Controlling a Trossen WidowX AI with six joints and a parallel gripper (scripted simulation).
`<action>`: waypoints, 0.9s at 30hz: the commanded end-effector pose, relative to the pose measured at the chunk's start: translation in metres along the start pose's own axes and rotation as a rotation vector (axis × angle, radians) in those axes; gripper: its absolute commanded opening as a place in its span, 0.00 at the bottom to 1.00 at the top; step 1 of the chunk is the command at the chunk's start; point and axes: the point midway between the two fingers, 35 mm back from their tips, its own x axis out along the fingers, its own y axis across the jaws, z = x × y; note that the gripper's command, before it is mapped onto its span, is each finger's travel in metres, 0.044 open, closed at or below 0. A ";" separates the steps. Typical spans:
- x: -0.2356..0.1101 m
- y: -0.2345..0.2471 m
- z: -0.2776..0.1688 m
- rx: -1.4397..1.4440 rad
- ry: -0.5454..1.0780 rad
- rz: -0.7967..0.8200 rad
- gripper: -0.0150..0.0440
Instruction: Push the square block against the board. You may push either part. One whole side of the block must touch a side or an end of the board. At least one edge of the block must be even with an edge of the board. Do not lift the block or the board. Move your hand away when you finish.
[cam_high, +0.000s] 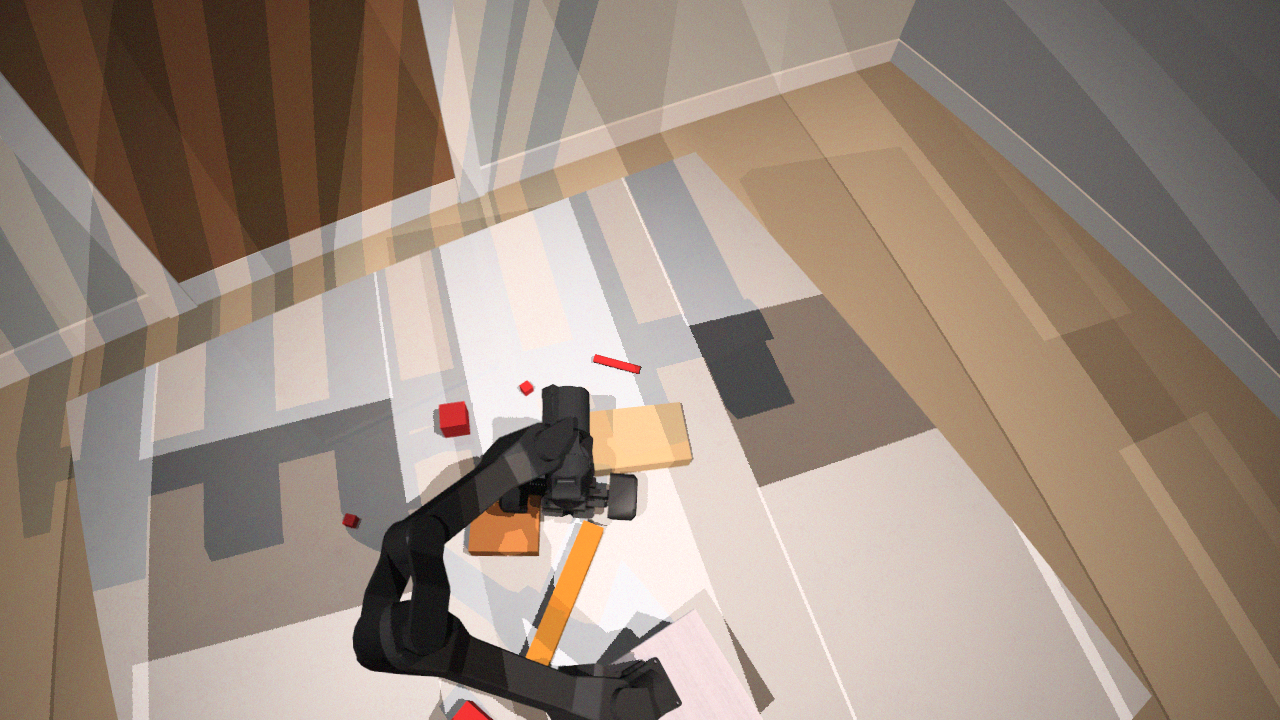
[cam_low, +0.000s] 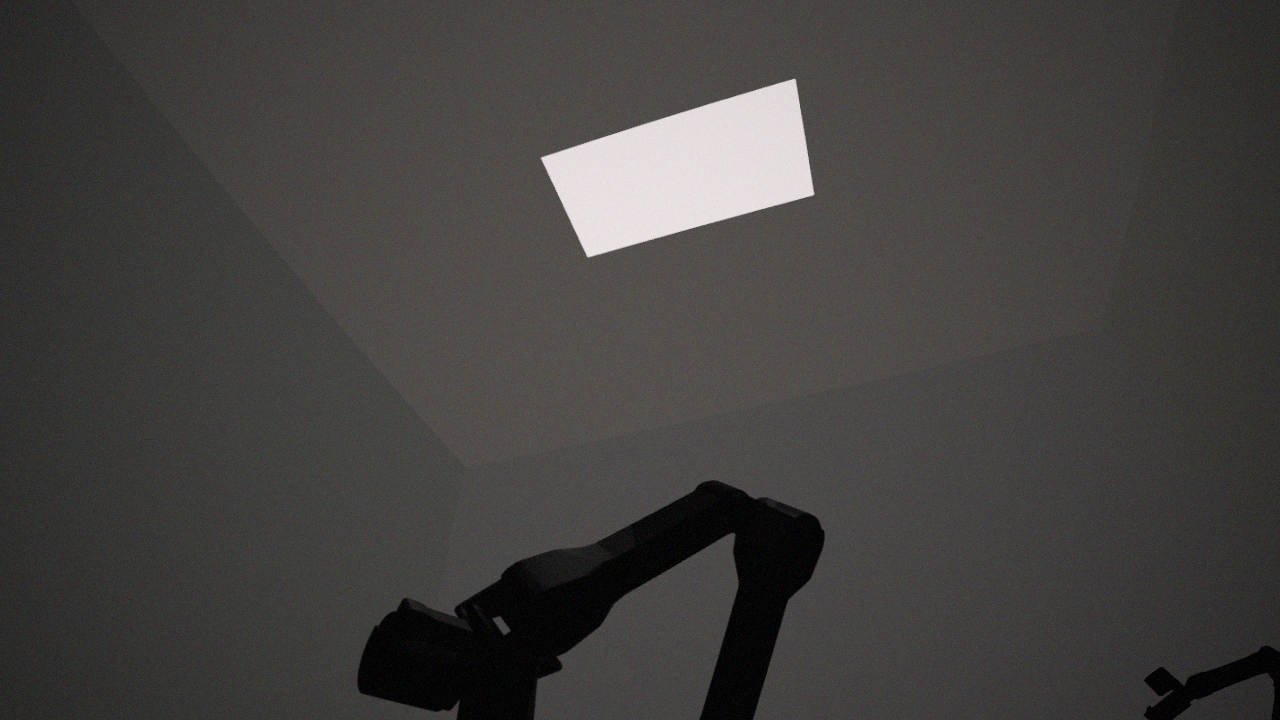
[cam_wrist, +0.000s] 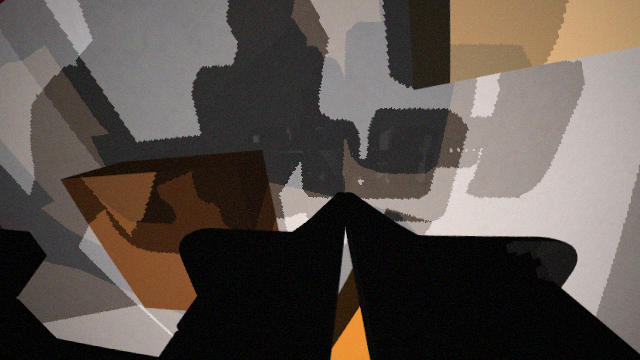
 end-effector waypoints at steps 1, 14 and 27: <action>0.001 0.000 0.007 -0.002 0.001 0.002 0.25; -0.053 0.003 -0.002 0.005 -0.006 0.009 0.25; -0.054 0.051 -0.099 -0.069 0.005 0.003 0.25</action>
